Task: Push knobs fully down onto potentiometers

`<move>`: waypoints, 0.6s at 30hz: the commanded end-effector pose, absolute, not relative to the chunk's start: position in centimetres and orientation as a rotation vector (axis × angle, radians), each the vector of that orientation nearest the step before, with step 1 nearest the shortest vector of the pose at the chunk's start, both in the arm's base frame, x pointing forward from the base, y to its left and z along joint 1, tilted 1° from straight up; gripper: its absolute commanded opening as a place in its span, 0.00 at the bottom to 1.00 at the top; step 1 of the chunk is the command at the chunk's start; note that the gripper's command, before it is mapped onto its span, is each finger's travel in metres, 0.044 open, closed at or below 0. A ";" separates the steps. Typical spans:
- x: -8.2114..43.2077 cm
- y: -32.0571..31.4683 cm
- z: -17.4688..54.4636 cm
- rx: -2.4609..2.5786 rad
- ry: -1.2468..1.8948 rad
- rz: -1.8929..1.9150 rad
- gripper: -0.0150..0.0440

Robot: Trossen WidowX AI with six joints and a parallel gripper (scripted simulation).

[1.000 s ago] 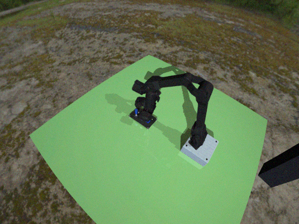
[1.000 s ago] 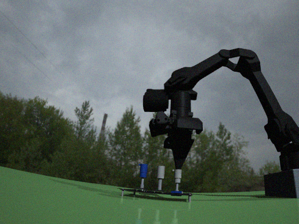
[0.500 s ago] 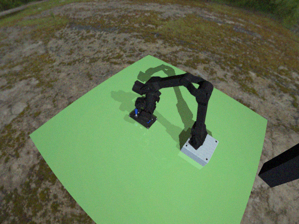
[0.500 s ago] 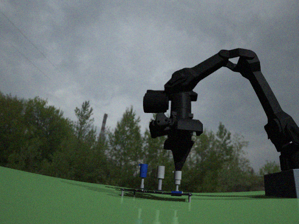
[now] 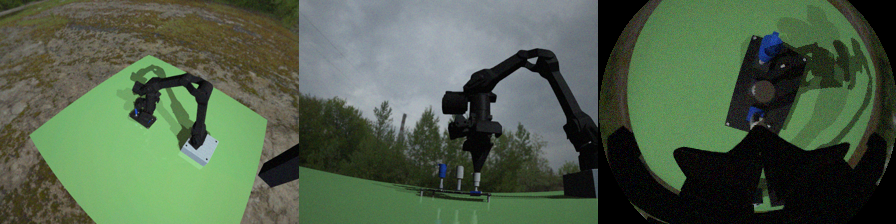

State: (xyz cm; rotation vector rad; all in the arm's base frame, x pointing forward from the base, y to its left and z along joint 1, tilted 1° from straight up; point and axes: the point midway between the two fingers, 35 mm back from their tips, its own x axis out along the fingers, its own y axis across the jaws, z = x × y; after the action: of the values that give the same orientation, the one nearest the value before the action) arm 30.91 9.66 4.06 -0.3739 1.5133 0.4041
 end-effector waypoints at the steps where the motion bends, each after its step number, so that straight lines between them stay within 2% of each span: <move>1: 31.1 9.7 3.2 -0.381 1.519 0.404 0.25; 18: 31.1 9.7 2.9 -0.381 1.519 0.404 0.25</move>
State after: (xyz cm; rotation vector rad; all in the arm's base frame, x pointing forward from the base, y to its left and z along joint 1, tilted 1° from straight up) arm 30.92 9.66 3.65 -0.3741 1.5142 0.4043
